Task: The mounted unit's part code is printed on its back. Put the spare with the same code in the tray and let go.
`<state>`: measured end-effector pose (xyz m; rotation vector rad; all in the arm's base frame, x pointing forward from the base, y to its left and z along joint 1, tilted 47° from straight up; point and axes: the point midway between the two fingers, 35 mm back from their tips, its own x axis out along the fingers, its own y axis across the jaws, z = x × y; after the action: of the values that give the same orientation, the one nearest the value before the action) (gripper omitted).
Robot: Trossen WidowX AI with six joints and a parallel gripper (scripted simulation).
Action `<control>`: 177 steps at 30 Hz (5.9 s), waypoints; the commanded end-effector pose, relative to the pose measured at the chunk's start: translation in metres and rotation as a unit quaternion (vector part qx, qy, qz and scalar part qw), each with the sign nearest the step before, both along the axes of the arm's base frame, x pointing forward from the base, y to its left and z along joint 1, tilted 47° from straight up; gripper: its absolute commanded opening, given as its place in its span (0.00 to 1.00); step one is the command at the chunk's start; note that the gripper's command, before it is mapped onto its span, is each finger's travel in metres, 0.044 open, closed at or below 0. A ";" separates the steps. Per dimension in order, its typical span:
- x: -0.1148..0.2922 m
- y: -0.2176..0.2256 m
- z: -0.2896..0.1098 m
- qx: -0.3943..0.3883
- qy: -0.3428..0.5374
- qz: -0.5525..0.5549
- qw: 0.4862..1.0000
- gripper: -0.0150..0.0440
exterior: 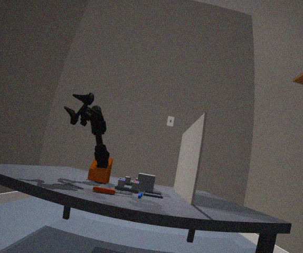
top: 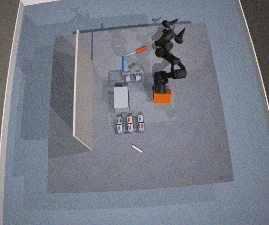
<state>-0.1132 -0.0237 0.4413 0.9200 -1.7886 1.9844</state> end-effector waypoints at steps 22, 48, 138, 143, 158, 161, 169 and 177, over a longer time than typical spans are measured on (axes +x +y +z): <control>0.094 -0.140 0.041 0.352 0.234 -0.002 0.906 1.00; 0.415 -0.214 -0.075 0.432 0.843 -0.128 0.294 1.00; 0.432 0.171 -0.542 -0.827 -0.263 -0.306 -0.392 1.00; 0.432 0.171 -0.542 -0.827 -0.263 -0.306 -0.392 1.00; 0.430 0.139 -0.567 -0.826 -0.263 -0.306 -0.393 0.76; 0.430 0.139 -0.567 -0.826 -0.263 -0.306 -0.393 0.76; 0.430 0.131 -0.576 -0.826 -0.263 -0.306 -0.393 0.76; 0.430 0.121 -0.585 -0.826 -0.263 -0.306 -0.393 0.76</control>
<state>0.3168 0.1027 -0.1395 2.3745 -2.5663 -1.0615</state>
